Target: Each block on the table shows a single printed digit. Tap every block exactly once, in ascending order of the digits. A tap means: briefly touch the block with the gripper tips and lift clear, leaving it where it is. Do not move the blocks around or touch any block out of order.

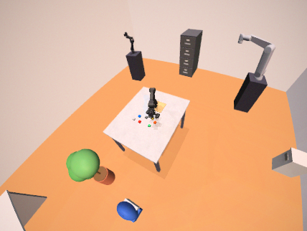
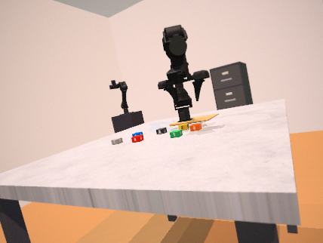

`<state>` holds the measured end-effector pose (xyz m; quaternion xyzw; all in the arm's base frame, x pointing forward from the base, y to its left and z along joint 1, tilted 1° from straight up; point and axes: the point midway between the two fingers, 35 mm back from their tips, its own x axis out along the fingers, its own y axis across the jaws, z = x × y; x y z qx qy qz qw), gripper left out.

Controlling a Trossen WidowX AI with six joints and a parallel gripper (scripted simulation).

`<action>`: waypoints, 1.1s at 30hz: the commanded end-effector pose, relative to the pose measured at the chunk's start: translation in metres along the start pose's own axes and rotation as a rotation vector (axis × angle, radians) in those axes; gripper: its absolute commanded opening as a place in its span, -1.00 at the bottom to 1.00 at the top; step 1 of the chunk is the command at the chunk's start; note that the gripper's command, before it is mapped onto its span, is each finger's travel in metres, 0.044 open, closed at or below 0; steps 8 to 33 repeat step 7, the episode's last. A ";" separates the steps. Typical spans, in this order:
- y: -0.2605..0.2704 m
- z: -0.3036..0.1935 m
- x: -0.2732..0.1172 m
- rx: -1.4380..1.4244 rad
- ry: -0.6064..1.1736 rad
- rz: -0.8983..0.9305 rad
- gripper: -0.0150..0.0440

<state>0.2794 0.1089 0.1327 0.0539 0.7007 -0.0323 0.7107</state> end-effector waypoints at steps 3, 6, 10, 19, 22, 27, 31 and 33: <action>0.059 -0.022 -0.024 -0.012 0.009 0.002 0.86; 0.060 -0.022 -0.025 -0.012 0.009 0.002 0.86; 0.060 -0.022 -0.025 -0.012 0.009 0.002 0.86; 0.060 -0.022 -0.025 -0.012 0.009 0.002 0.86; 0.060 -0.022 -0.025 -0.012 0.009 0.002 0.86; 0.060 -0.022 -0.025 -0.012 0.009 0.002 0.86; 0.060 -0.022 -0.025 -0.012 0.009 0.002 0.86; 0.060 -0.022 -0.025 -0.012 0.009 0.002 0.86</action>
